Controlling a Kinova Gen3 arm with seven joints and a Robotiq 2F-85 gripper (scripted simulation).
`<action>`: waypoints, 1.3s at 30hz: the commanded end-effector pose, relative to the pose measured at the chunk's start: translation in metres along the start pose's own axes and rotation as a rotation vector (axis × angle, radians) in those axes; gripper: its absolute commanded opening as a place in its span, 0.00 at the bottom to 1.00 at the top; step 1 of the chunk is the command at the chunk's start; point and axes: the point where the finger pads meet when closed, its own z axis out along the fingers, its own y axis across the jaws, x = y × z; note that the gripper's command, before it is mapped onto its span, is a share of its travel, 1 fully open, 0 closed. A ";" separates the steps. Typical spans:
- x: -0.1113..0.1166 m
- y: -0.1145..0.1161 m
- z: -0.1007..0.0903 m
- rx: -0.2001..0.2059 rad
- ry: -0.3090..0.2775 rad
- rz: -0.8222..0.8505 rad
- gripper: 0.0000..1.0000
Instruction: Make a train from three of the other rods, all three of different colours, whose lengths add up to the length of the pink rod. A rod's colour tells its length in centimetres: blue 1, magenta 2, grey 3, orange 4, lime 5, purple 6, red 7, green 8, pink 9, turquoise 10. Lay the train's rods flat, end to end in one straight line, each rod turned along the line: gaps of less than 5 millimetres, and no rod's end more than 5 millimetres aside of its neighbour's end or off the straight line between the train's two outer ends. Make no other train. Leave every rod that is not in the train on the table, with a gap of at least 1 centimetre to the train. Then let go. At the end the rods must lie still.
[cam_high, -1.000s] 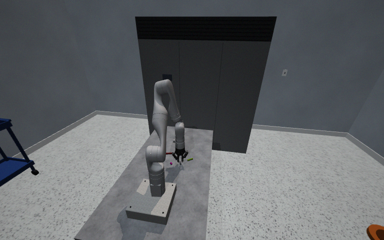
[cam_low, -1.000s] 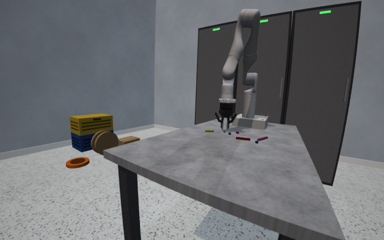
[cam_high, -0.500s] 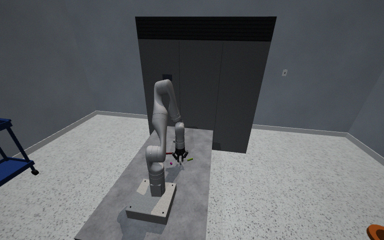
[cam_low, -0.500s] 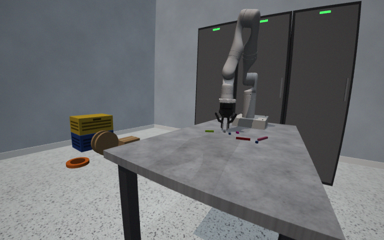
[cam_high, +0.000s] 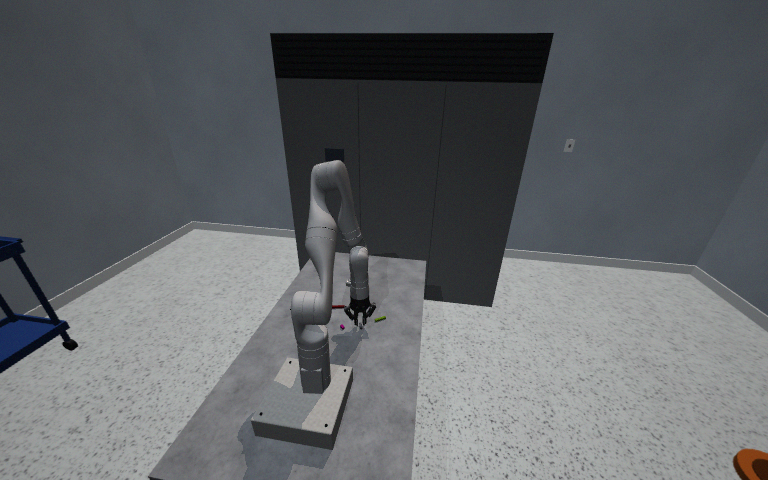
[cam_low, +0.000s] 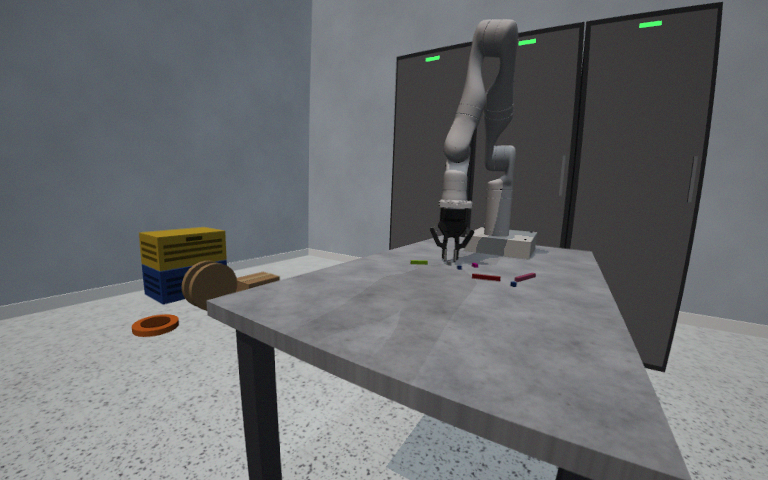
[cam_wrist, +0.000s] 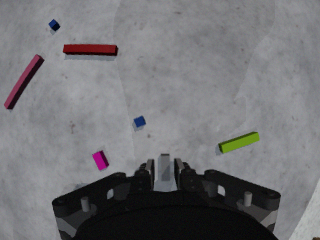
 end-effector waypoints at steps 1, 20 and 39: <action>-0.002 0.001 0.002 0.001 -0.002 0.006 0.24; -0.002 0.001 0.009 0.001 -0.002 0.006 0.24; -0.002 0.001 0.009 0.001 -0.002 0.006 0.24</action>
